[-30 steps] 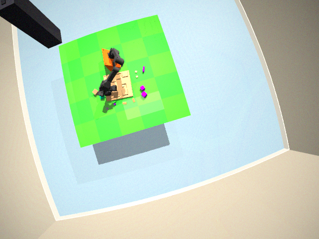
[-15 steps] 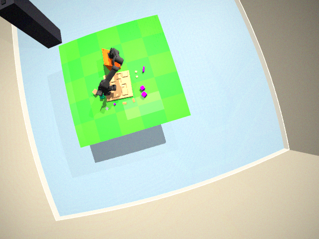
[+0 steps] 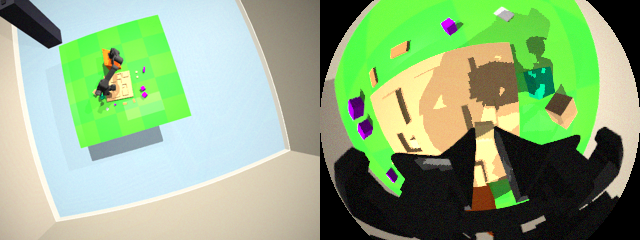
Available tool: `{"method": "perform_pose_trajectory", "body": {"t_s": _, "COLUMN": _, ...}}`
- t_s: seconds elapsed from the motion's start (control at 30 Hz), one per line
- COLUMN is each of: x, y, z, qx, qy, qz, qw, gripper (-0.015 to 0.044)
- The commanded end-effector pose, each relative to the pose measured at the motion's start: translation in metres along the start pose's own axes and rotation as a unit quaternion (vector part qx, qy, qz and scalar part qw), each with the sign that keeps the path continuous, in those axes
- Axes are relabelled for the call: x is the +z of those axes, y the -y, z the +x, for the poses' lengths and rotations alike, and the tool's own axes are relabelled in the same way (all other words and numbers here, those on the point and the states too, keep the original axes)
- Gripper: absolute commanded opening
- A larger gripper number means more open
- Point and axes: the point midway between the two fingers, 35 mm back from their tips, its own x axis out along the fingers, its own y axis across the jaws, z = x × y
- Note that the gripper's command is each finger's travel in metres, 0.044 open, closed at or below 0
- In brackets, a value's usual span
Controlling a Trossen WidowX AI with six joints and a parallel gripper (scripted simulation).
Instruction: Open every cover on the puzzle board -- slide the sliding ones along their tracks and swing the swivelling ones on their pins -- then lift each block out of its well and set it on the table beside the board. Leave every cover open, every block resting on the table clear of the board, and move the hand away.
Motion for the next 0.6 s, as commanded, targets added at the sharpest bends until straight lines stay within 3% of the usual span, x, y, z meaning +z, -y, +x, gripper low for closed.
{"method": "perform_pose_trajectory", "body": {"t_s": 0.0, "x": 0.001, "y": -0.001, "z": -0.009, "qx": -0.002, "qy": 0.002, "qz": -0.004, "qw": 1.0, "gripper": 0.008}}
{"method": "perform_pose_trajectory", "body": {"t_s": 0.57, "x": -0.001, "y": 0.005, "z": -0.046, "qx": -0.004, "qy": 0.002, "qz": -0.003, "qw": 1.0, "gripper": 0.008}}
